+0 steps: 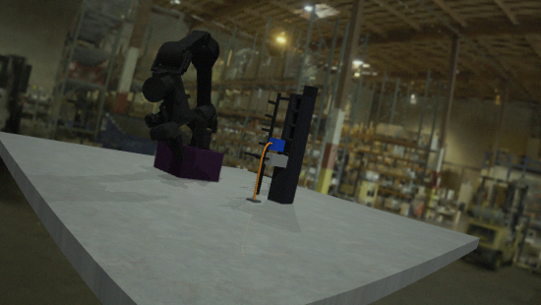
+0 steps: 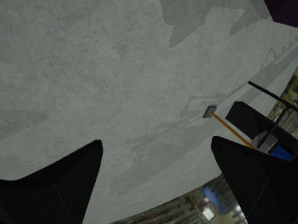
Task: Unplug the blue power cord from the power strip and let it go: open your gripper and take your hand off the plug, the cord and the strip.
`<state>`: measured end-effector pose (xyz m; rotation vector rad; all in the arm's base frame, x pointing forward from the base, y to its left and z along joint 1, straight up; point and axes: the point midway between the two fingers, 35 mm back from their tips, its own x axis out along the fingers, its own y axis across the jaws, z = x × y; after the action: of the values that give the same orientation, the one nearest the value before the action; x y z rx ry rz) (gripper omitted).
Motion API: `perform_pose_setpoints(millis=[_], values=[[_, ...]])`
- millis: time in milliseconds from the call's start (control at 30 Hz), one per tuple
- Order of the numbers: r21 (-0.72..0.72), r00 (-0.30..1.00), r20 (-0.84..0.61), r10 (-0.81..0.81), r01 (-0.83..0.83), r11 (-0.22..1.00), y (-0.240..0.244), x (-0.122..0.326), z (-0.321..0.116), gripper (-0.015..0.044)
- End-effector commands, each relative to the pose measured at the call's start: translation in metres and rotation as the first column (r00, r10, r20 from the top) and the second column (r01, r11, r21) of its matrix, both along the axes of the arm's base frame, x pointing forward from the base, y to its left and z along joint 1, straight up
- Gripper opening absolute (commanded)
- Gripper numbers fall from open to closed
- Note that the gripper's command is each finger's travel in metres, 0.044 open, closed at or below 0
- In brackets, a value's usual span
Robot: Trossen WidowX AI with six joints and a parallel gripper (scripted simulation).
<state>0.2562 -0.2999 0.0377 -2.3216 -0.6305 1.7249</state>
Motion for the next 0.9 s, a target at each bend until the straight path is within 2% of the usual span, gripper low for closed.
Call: perform_pose_setpoints(millis=[0,133,267,433,533,600,867], values=[[-0.006,1.0,0.0,0.013,-0.013,1.0,0.002,0.002,0.001,0.0374],[-0.118,0.962,-0.01,0.272,-0.272,0.955,0.047,0.03,0.02,0.0269],[-0.244,0.83,-0.049,0.556,-0.55,0.799,0.103,0.054,0.043,0.0164],[-0.374,0.56,-0.132,0.818,-0.793,0.482,0.174,0.066,0.068,0.016],[-0.433,0.364,-0.197,0.911,-0.865,0.252,0.215,0.065,0.082,0.016],[-0.454,0.276,-0.228,0.934,-0.878,0.149,0.232,0.063,0.088,0.016],[-0.457,0.265,-0.231,0.936,-0.879,0.136,0.235,0.064,0.088,0.016]])
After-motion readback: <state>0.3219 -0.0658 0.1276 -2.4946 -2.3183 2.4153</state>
